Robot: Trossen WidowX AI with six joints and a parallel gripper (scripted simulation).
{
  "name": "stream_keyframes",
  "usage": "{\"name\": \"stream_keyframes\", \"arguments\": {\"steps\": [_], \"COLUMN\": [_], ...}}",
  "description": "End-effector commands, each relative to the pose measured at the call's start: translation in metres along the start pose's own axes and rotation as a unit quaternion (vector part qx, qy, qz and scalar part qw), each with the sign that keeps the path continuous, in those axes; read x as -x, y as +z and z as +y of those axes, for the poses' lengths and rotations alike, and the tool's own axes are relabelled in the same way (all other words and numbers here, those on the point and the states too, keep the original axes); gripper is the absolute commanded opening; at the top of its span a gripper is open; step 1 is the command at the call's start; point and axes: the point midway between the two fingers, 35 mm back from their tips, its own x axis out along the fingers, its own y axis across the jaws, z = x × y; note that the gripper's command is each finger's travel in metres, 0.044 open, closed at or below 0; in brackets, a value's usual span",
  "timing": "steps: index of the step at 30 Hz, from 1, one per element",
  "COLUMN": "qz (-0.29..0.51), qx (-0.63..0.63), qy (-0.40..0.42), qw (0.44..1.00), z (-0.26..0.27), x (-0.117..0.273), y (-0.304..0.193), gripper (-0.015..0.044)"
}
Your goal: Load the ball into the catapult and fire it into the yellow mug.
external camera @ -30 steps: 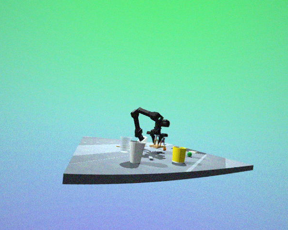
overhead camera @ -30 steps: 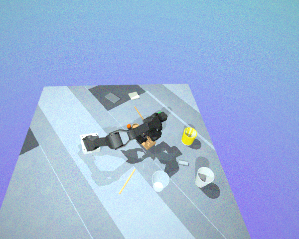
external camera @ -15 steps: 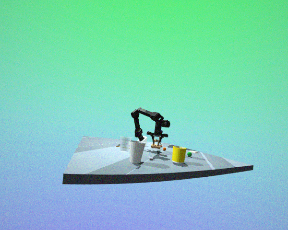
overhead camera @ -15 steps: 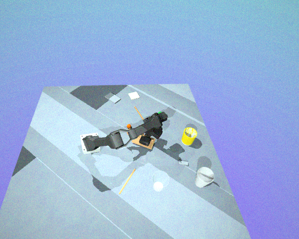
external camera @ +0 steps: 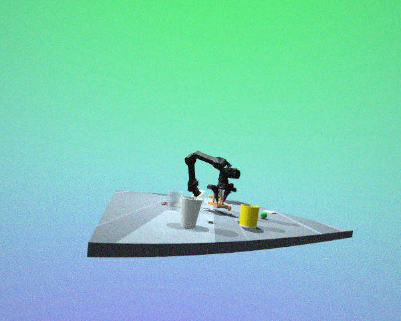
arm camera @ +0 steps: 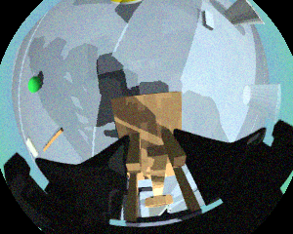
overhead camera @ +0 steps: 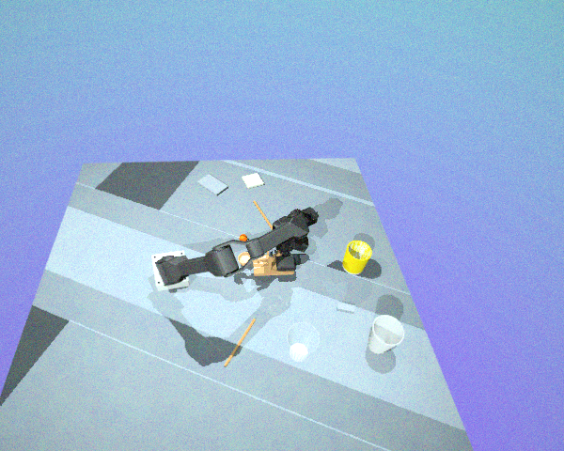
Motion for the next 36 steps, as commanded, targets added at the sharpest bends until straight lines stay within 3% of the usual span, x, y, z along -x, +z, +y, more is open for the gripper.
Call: {"name": "stream_keyframes", "arguments": {"steps": [1,36], "qz": [-0.006,-0.002], "qx": [0.023,0.017], "qy": [0.005,0.005], "qw": [1.0,1.0], "z": [0.007,0.007], "x": [0.006,-0.038], "y": [0.002,0.004], "gripper": [0.0,0.0]}}
